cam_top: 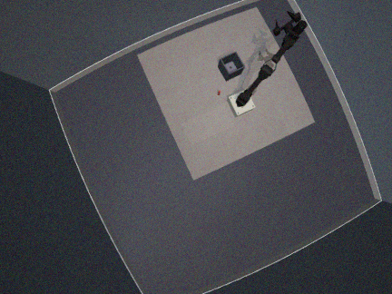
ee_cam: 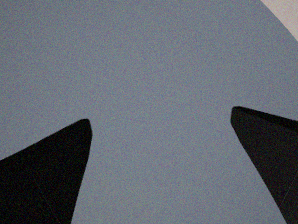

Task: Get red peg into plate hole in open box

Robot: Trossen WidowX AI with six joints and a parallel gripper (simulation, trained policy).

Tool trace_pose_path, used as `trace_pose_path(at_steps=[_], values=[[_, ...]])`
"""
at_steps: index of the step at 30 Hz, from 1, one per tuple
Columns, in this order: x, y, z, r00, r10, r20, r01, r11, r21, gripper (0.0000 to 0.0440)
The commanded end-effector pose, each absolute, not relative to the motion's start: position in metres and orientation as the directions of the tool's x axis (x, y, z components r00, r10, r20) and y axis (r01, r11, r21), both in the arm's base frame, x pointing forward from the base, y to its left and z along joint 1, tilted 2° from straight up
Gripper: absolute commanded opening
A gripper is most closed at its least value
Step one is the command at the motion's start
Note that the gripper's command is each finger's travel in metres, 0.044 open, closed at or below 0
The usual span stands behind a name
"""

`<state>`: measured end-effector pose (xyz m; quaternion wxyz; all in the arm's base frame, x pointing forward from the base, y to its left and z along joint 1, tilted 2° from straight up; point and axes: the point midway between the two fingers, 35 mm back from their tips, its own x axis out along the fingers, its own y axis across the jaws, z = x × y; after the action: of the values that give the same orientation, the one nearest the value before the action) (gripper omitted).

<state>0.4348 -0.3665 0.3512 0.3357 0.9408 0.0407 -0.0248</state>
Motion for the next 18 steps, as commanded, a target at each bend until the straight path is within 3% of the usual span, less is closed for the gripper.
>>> trace_pose_path(at_steps=[1,2,18], values=[[0.436,-0.364,0.349,0.995,0.066,-0.081,0.102,-0.772,0.628,0.0424],[0.439,-0.360,0.347,0.993,0.076,-0.089,0.115,-0.774,0.623,0.0440],[0.496,-0.192,0.328,0.930,0.289,-0.229,0.365,-0.805,0.467,0.0437]])
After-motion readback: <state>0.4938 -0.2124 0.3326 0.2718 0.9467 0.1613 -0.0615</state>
